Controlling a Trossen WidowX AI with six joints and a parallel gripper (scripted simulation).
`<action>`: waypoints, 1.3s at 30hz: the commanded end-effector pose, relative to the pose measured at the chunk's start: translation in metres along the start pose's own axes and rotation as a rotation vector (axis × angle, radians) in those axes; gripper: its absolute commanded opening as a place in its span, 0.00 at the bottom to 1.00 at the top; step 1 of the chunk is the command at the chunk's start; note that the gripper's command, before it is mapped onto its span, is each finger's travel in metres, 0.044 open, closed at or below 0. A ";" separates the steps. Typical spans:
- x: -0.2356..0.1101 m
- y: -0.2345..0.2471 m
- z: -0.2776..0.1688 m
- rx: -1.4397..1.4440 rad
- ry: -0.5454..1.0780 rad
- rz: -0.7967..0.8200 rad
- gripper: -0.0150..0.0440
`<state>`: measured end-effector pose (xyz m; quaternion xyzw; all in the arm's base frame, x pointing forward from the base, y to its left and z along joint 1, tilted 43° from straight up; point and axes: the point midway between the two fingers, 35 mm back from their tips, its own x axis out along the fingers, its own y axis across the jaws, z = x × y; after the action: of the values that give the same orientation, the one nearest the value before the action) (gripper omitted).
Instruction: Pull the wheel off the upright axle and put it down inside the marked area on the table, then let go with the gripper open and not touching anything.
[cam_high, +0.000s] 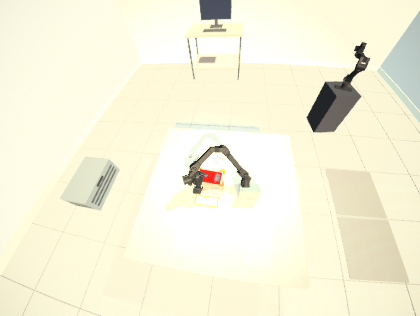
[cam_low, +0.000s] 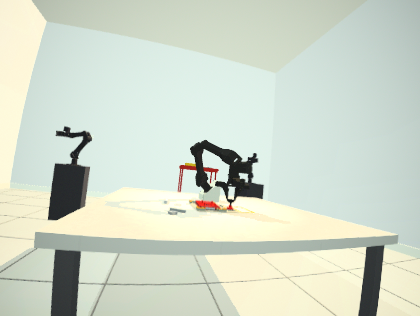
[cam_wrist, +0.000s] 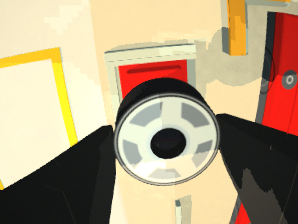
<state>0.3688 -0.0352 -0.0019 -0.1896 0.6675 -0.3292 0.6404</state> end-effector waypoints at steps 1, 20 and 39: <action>-0.008 0.000 0.001 0.002 -0.011 0.006 0.25; -0.014 0.000 0.001 0.001 -0.012 0.005 0.25; -0.020 0.000 0.000 -0.001 -0.012 0.005 0.25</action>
<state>0.3699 -0.0235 0.0091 -0.1941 0.6665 -0.3261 0.6417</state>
